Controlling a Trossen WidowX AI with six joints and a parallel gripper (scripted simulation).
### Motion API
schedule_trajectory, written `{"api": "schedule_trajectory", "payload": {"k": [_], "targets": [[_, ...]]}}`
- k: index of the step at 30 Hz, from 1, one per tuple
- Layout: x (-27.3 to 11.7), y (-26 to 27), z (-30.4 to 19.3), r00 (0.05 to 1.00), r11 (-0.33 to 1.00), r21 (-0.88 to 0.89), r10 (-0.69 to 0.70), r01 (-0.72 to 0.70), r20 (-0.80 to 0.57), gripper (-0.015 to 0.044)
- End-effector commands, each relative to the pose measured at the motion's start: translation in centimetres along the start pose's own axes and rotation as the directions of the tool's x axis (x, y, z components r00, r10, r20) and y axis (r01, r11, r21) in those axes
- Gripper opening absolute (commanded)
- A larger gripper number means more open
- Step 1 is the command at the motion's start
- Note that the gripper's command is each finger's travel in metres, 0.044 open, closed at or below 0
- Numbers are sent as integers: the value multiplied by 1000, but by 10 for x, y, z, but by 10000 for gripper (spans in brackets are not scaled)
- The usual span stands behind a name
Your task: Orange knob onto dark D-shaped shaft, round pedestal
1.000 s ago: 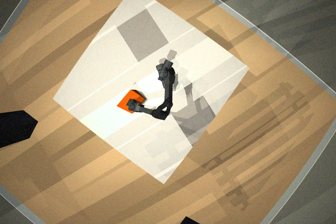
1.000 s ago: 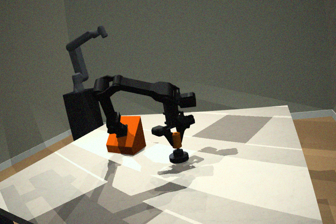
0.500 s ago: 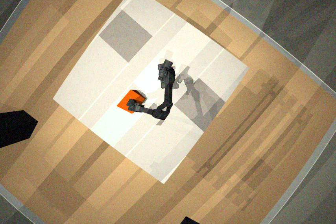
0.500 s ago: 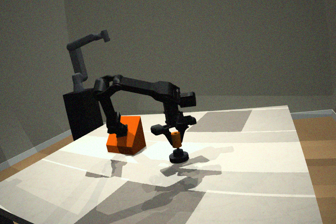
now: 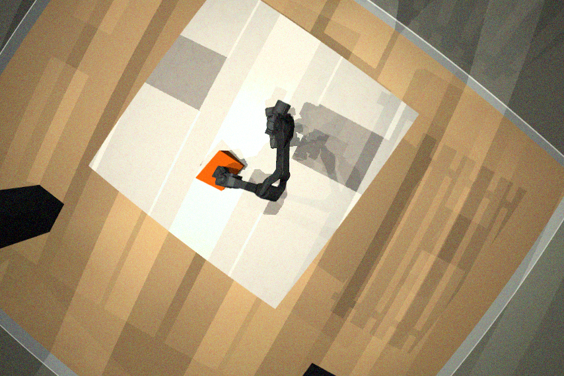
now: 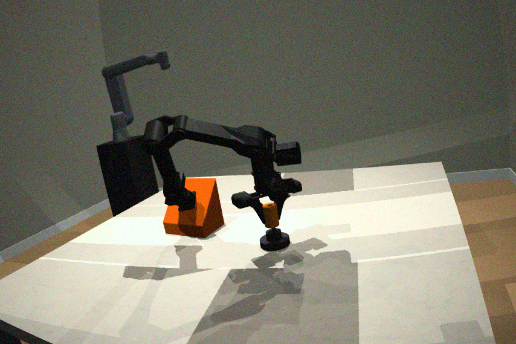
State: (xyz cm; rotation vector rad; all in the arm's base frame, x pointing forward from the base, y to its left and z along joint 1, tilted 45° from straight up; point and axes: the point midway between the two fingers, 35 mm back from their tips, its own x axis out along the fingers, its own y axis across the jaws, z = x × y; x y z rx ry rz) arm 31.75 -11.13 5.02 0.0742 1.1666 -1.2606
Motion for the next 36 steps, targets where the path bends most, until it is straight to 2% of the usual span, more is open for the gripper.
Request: {"api": "schedule_trajectory", "payload": {"k": [1, 20, 27, 36], "targets": [[1, -1, 1, 1000, 1000, 5, -1, 1, 4, 0], [-4, -1, 1, 1000, 1000, 5, -1, 1, 3, 0], [-4, 1, 1, 1000, 979, 203, -1, 0, 3, 0], [-1, 1, 0, 1000, 977, 213, -1, 0, 3, 0]]}}
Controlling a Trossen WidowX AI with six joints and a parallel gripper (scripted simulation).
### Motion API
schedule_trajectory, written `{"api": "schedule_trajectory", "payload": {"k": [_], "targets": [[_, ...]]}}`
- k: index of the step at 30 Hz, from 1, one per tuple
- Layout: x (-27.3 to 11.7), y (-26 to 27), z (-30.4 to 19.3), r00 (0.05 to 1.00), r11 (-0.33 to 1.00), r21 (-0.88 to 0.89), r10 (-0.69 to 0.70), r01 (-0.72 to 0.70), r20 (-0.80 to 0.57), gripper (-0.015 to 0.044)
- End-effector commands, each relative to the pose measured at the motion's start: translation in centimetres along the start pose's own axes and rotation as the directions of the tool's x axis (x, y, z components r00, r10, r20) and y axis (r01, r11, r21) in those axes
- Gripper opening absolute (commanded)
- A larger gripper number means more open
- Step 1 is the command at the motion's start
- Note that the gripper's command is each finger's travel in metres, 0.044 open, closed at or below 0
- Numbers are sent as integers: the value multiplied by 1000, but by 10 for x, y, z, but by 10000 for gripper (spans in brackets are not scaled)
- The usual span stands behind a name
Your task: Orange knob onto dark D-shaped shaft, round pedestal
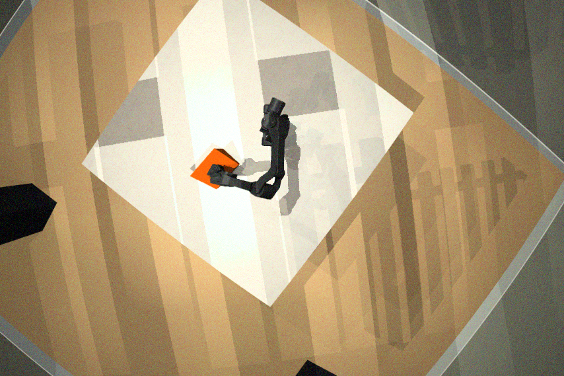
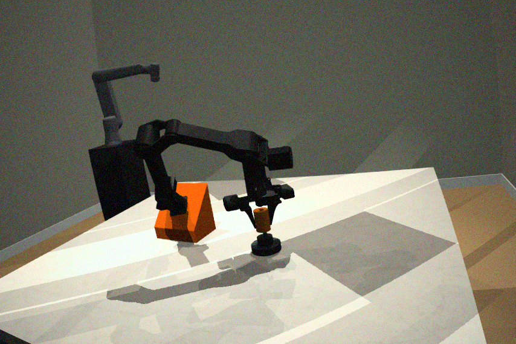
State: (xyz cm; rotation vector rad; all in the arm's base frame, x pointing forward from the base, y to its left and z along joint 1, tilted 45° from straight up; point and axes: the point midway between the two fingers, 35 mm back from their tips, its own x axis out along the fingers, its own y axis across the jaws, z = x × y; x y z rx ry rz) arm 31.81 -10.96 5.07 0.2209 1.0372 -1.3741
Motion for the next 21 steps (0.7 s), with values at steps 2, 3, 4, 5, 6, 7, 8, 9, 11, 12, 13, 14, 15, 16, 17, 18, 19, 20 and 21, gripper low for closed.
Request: {"api": "schedule_trajectory", "payload": {"k": [2, 3, 4, 5, 6, 7, 8, 9, 11, 12, 13, 14, 15, 16, 17, 18, 19, 20, 21], "targets": [[1, 0, 1, 1000, 1000, 15, 0, 0, 3, 0], [2, 0, 1, 1000, 1000, 15, 0, 0, 3, 0], [2, -1, 1, 1000, 1000, 15, 0, 0, 3, 0], [2, -1, 1, 1000, 1000, 15, 0, 0, 3, 0], [3, -1, 2, 1000, 1000, 15, 0, 0, 3, 0], [2, -1, 2, 1000, 1000, 15, 0, 0, 3, 0], [2, -1, 2, 1000, 1000, 15, 0, 0, 3, 0], [2, -1, 2, 1000, 1000, 15, 0, 0, 3, 0], [2, -1, 2, 1000, 1000, 15, 0, 0, 3, 0], [2, -1, 2, 1000, 1000, 15, 0, 0, 3, 0], [2, -1, 2, 1000, 1000, 15, 0, 0, 3, 0], [2, -1, 2, 1000, 1000, 15, 0, 0, 3, 0], [2, -1, 2, 1000, 1000, 15, 0, 0, 3, 0], [2, -1, 2, 1000, 1000, 15, 0, 0, 3, 0], [2, -1, 2, 1000, 1000, 15, 0, 0, 3, 0], [2, -1, 2, 1000, 1000, 15, 0, 0, 3, 0], [2, -1, 2, 1000, 1000, 15, 0, 0, 3, 0], [3, -1, 2, 1000, 1000, 15, 0, 0, 3, 0], [3, -1, 2, 1000, 1000, 15, 0, 0, 3, 0]]}}
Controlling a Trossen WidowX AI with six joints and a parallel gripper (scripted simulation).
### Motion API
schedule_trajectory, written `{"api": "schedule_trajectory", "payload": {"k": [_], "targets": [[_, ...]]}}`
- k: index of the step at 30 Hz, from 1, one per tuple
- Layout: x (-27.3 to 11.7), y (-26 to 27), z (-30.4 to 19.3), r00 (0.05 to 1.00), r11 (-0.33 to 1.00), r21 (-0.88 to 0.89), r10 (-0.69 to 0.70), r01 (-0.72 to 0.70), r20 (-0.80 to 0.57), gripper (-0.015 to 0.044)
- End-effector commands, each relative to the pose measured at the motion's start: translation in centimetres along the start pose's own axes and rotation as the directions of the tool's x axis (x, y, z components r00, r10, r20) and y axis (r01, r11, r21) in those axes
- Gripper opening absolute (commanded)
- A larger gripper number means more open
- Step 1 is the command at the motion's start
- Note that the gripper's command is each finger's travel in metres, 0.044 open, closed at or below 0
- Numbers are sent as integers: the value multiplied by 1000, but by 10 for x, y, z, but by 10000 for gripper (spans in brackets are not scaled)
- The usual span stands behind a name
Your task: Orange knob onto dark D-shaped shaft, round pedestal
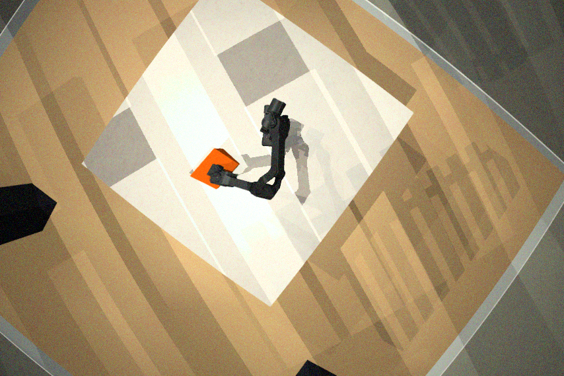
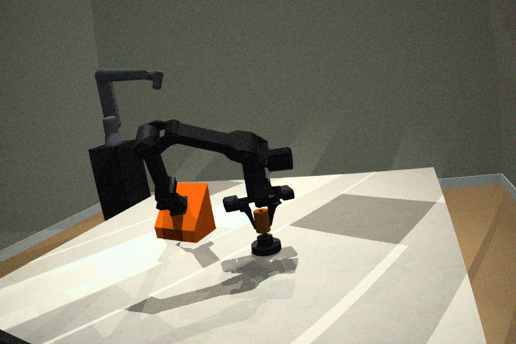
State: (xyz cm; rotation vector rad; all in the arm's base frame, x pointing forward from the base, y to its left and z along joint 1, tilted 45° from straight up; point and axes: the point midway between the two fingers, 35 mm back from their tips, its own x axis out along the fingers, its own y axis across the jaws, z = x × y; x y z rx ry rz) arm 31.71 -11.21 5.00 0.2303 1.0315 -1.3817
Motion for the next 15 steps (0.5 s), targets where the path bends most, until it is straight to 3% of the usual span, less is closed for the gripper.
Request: {"api": "schedule_trajectory", "payload": {"k": [1, 15], "targets": [[0, 0, 1, 1000, 1000, 3, 1, -1, 5, 0], [1, 0, 1, 1000, 1000, -17, 1, -1, 5, 0]]}}
